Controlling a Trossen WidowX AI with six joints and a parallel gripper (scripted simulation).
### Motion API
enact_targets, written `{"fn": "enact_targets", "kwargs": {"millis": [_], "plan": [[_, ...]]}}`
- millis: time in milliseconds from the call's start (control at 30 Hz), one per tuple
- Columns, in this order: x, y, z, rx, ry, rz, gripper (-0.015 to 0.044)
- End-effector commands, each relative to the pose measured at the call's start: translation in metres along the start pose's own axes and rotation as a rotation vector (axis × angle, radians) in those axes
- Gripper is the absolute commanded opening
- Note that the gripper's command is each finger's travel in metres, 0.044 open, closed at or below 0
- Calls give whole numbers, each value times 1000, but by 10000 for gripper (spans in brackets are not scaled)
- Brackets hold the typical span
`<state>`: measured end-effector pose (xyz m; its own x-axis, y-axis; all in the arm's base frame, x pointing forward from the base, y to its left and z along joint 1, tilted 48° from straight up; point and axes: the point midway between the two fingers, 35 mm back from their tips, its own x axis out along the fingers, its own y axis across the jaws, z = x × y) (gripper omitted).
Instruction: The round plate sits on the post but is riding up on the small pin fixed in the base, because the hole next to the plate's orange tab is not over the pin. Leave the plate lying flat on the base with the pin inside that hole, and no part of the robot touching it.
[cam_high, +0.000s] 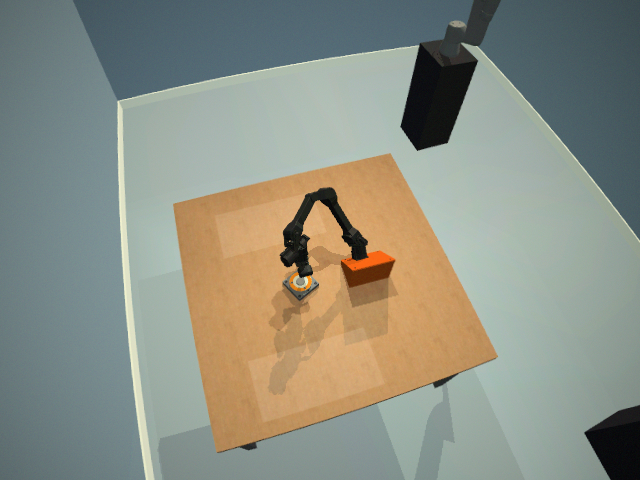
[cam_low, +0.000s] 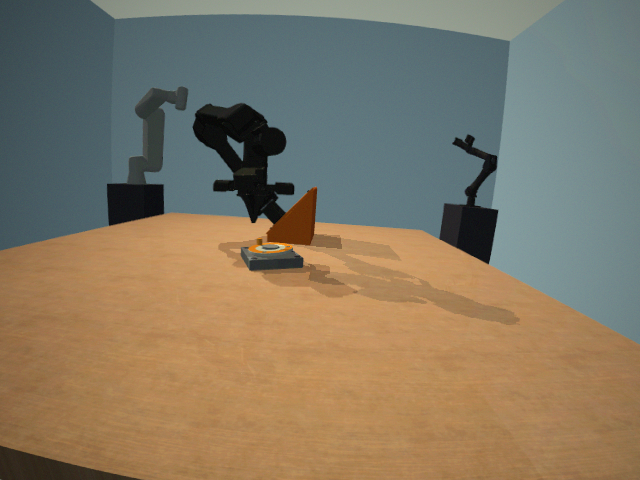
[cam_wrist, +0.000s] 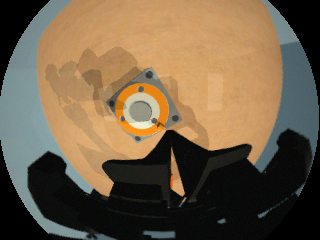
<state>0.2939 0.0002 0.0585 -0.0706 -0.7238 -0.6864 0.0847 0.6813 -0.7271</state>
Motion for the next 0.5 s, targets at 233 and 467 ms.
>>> {"fn": "enact_targets", "kwargs": {"millis": [233,467], "plan": [[36,0,1,-18,2,-11,0],[48,0,-1,-18,2,-12,0]]}}
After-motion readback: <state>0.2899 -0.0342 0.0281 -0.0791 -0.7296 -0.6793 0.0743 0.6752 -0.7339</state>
